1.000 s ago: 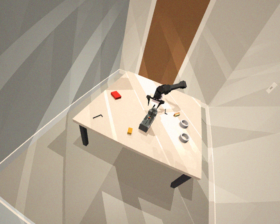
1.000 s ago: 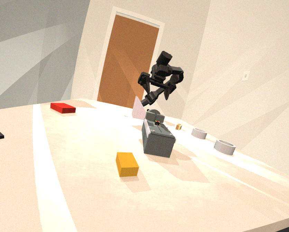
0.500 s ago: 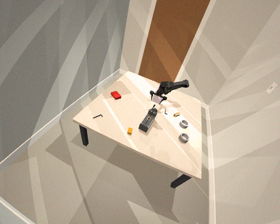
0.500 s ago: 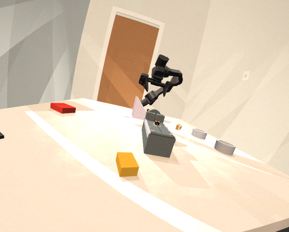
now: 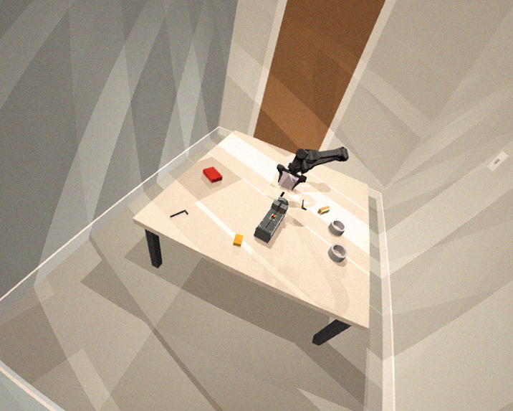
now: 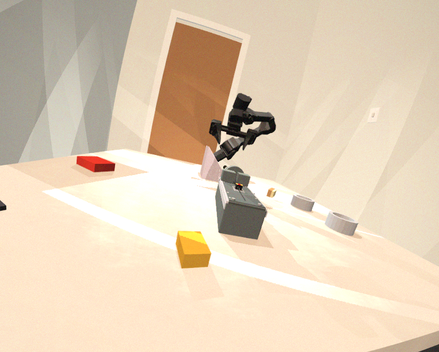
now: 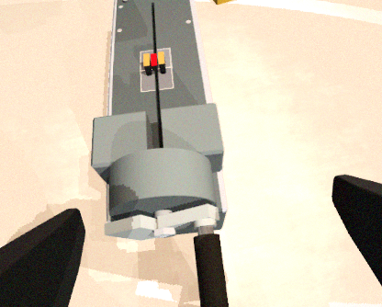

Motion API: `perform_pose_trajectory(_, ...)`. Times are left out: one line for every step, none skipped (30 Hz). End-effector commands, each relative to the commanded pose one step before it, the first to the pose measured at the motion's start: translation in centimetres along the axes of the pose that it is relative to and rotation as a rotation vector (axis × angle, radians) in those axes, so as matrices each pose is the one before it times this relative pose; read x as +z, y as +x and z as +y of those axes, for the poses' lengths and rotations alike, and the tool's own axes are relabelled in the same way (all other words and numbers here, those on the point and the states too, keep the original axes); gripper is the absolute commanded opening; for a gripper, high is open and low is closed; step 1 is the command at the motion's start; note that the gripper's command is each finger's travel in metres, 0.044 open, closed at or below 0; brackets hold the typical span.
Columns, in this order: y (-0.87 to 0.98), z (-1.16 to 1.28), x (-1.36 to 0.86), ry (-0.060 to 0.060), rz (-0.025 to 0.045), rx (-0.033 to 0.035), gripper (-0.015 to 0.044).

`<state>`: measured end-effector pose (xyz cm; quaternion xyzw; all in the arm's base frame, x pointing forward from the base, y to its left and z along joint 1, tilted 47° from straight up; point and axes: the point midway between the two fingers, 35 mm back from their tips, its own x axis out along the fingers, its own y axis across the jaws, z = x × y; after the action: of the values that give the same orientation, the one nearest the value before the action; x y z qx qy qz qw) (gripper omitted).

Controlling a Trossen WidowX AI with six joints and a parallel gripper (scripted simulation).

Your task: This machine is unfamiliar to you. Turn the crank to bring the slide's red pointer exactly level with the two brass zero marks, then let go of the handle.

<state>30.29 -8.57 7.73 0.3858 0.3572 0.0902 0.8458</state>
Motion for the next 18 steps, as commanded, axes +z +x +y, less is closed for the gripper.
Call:
perform_pose_trajectory(0.9,-0.061,-1.133,0.0063,0.00511,-0.00556,0.044)
perform_pose_trajectory(0.3,-0.001,-0.286,0.0,0.00004,-0.00001,0.044)
perform_pose_trajectory(0.291,0.004,-0.289,0.0,-0.00006,0.0001,0.044)
perform_pose_trajectory(0.283,0.01,-0.293,0.0001,-0.00017,0.00022,0.044)
perform_pose_trajectory(0.274,0.016,-0.296,0.0001,-0.00027,0.00034,0.044)
perform_pose_trajectory(0.265,0.021,-0.3,0.0002,-0.00037,0.00046,0.044)
perform_pose_trajectory(0.256,0.027,-0.303,0.0002,-0.00046,0.00058,0.044)
perform_pose_trajectory(0.246,0.032,-0.306,0.0003,-0.00055,0.00071,0.044)
perform_pose_trajectory(0.194,0.03,-0.251,0.0003,-0.00052,0.00067,0.044)
perform_pose_trajectory(0.113,0.02,-0.152,0.0002,-0.00034,0.00044,0.044)
perform_pose_trajectory(0.037,0.007,-0.051,0.0001,-0.00012,0.00015,0.044)
perform_pose_trajectory(0.023,-0.003,-0.016,0.0,0.00006,-0.00005,0.044)
perform_pose_trajectory(0.067,-0.01,-0.048,-0.0001,0.00017,-0.00015,0.044)
perform_pose_trajectory(0.112,-0.016,-0.08,-0.0001,0.00027,-0.00025,0.044)
perform_pose_trajectory(0.133,-0.018,-0.097,-0.0001,0.00031,-0.00028,0.044)
perform_pose_trajectory(0.132,-0.016,-0.097,-0.0001,0.00029,-0.00027,0.044)
perform_pose_trajectory(0.131,-0.015,-0.098,-0.0001,0.00027,-0.00025,0.044)
perform_pose_trajectory(0.129,-0.014,-0.099,-0.0001,0.00025,-0.00023,0.044)
